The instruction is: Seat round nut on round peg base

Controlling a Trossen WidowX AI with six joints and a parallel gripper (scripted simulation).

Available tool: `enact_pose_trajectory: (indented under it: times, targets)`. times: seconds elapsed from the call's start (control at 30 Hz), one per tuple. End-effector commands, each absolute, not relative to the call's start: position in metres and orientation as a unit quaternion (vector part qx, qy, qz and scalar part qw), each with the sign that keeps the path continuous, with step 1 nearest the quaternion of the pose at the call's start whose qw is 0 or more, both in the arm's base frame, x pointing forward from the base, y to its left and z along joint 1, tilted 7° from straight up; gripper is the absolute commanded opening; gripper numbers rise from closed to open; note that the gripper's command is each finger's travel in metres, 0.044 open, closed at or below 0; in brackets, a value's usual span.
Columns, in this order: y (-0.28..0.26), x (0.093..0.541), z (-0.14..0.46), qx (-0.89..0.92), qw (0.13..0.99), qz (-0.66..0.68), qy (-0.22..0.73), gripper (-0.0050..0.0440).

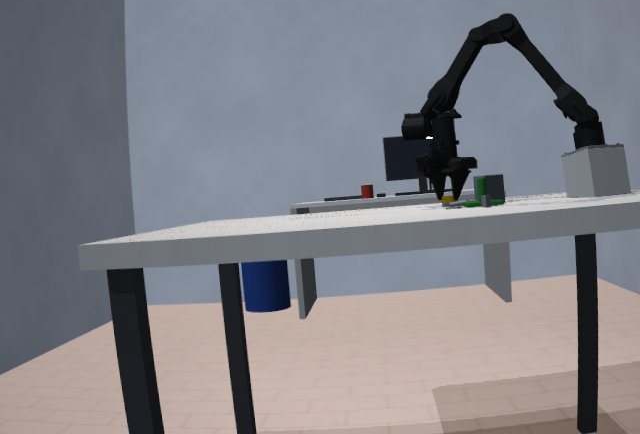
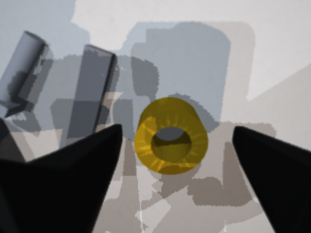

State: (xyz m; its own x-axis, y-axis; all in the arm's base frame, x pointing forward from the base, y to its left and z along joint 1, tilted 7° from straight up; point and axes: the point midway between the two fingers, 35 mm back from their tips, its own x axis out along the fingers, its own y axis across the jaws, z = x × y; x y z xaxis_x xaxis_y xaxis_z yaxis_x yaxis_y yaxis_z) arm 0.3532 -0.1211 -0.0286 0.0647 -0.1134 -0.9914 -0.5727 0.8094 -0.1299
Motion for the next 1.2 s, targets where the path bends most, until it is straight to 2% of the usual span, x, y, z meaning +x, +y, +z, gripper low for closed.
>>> enact_pose_trajectory:
  times: [0.0, 0.07, 0.13, 0.3, 0.77, 0.8, 0.87, 1.03, 1.07, 1.17]
  targets:
    - [-0.122, 0.354, -0.030, -0.261, 0.682, 0.168, 0.662, 0.0320]
    - [-0.122, 0.354, -0.030, -0.261, 0.682, 0.168, 0.662, 0.0320]
    - [-0.122, 0.354, -0.030, -0.261, 0.682, 0.168, 0.662, 0.0272]
    - [-0.122, 0.354, -0.030, -0.261, 0.682, 0.168, 0.662, 0.0252]
    - [-0.122, 0.354, -0.030, -0.261, 0.682, 0.168, 0.662, 0.0159]
    - [-0.122, 0.354, -0.030, -0.261, 0.682, 0.168, 0.662, 0.0135]
    - [-0.122, 0.354, -0.030, -0.261, 0.682, 0.168, 0.662, 0.0135]
    - [-0.121, 0.355, -0.023, -0.261, 0.682, 0.168, 0.662, 0.0015]
    - [-0.121, 0.355, -0.020, -0.261, 0.682, 0.168, 0.662, 0.0000]
    - [-0.120, 0.356, -0.010, -0.261, 0.682, 0.168, 0.662, -0.0001]
